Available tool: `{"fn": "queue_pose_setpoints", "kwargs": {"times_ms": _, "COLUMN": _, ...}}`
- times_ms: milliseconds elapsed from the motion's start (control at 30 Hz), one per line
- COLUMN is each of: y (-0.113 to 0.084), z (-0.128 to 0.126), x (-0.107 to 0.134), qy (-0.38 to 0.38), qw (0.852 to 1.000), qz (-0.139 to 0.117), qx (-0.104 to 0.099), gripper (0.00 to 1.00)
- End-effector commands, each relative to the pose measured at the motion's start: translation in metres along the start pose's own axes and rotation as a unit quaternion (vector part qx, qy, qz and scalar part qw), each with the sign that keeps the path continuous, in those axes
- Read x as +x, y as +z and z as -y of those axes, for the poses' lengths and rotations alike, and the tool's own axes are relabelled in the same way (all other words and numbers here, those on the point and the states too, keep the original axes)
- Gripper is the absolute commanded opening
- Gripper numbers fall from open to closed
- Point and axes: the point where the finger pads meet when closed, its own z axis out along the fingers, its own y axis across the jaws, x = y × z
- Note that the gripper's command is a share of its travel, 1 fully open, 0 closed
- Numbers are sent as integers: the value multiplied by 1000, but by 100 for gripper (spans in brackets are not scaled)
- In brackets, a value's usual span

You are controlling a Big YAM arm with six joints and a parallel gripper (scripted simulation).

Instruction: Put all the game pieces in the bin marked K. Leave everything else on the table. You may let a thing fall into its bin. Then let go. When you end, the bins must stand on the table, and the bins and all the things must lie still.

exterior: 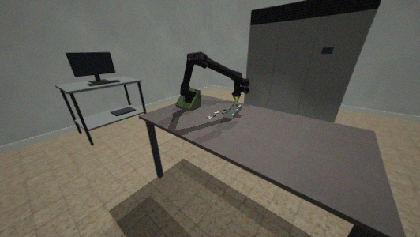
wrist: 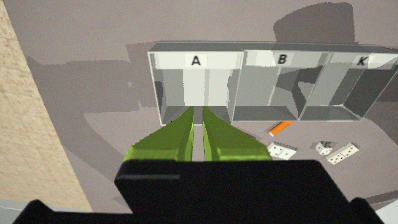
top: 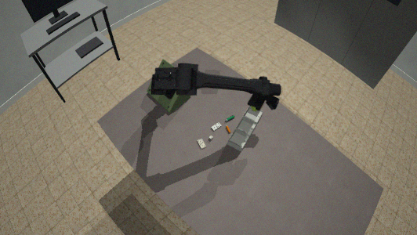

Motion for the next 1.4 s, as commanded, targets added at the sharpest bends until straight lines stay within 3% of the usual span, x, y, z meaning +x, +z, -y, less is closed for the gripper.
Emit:
{"fn": "queue_pose_setpoints", "kwargs": {"times_ms": 0, "y": -15, "z": -3, "x": -14, "qy": 8, "qw": 1000, "qz": 19, "qx": -6, "gripper": 8}}
{"fn": "queue_pose_setpoints", "kwargs": {"times_ms": 133, "y": -15, "z": -3, "x": -13, "qy": 8, "qw": 1000, "qz": 19, "qx": -6, "gripper": 8}}
{"fn": "queue_pose_setpoints", "kwargs": {"times_ms": 167, "y": -16, "z": -13, "x": -12, "qy": 4, "qw": 1000, "qz": 24, "qx": -4, "gripper": 8}}
{"fn": "queue_pose_setpoints", "kwargs": {"times_ms": 700, "y": -1, "z": -9, "x": 0, "qy": -2, "qw": 1000, "qz": 9, "qx": 0, "gripper": 8}}
{"fn": "queue_pose_setpoints", "kwargs": {"times_ms": 800, "y": -1, "z": -9, "x": 0, "qy": -1, "qw": 1000, "qz": 9, "qx": 0, "gripper": 8}}
{"fn": "queue_pose_setpoints", "kwargs": {"times_ms": 833, "y": -13, "z": -4, "x": -12, "qy": 8, "qw": 1000, "qz": 18, "qx": -6, "gripper": 8}}
{"fn": "queue_pose_setpoints", "kwargs": {"times_ms": 1067, "y": -12, "z": -4, "x": -12, "qy": 8, "qw": 1000, "qz": 18, "qx": -6, "gripper": 8}}
{"fn": "queue_pose_setpoints", "kwargs": {"times_ms": 1133, "y": -1, "z": -9, "x": -4, "qy": 1, "qw": 1000, "qz": 11, "qx": -2, "gripper": 8}}
{"fn": "queue_pose_setpoints", "kwargs": {"times_ms": 1167, "y": -41, "z": -6, "x": -21, "qy": 15, "qw": 999, "qz": 35, "qx": -12, "gripper": 8}}
{"fn": "queue_pose_setpoints", "kwargs": {"times_ms": 1300, "y": -72, "z": -6, "x": -18, "qy": 15, "qw": 999, "qz": 35, "qx": -14, "gripper": 8}}
{"fn": "queue_pose_setpoints", "kwargs": {"times_ms": 1367, "y": -72, "z": -6, "x": -18, "qy": 15, "qw": 999, "qz": 35, "qx": -14, "gripper": 8}}
